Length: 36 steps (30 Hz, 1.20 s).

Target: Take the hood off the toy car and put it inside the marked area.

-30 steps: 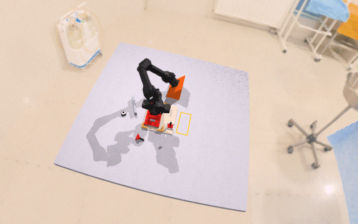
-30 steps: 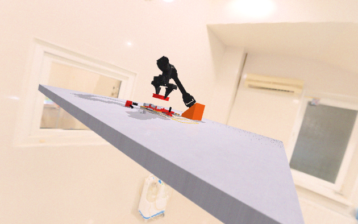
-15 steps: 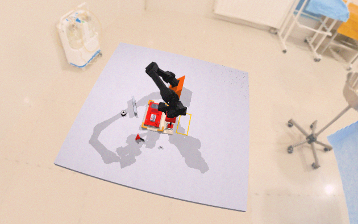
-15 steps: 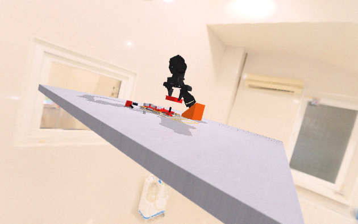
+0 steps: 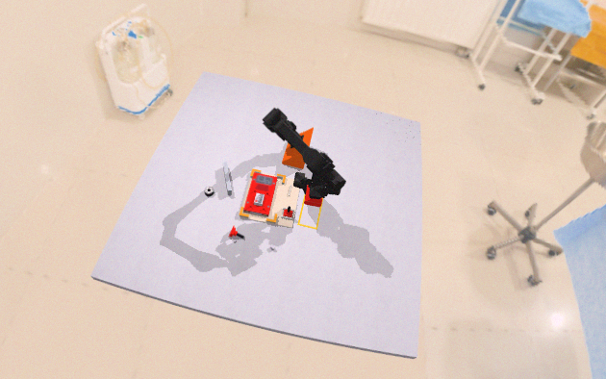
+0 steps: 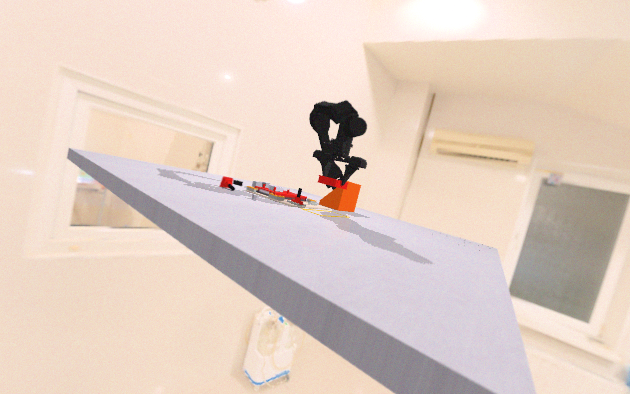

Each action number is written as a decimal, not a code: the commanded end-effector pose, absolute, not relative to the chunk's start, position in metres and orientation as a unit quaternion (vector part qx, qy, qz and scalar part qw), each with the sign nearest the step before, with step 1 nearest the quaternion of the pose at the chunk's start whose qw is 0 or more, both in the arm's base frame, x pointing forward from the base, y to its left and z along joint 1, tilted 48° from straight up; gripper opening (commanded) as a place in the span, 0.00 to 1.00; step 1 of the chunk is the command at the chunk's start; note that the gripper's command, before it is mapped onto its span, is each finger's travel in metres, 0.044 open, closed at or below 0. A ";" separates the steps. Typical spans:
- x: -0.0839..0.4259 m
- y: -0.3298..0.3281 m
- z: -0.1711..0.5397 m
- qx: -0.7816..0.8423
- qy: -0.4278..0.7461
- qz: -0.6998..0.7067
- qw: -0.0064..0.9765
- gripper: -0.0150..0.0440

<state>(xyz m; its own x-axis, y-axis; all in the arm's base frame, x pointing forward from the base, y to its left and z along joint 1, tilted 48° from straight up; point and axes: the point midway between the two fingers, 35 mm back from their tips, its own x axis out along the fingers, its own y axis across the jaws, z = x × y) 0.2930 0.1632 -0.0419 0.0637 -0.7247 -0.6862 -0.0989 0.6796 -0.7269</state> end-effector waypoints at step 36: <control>0.296 0.147 -0.067 -0.314 0.640 -0.241 0.659 0.25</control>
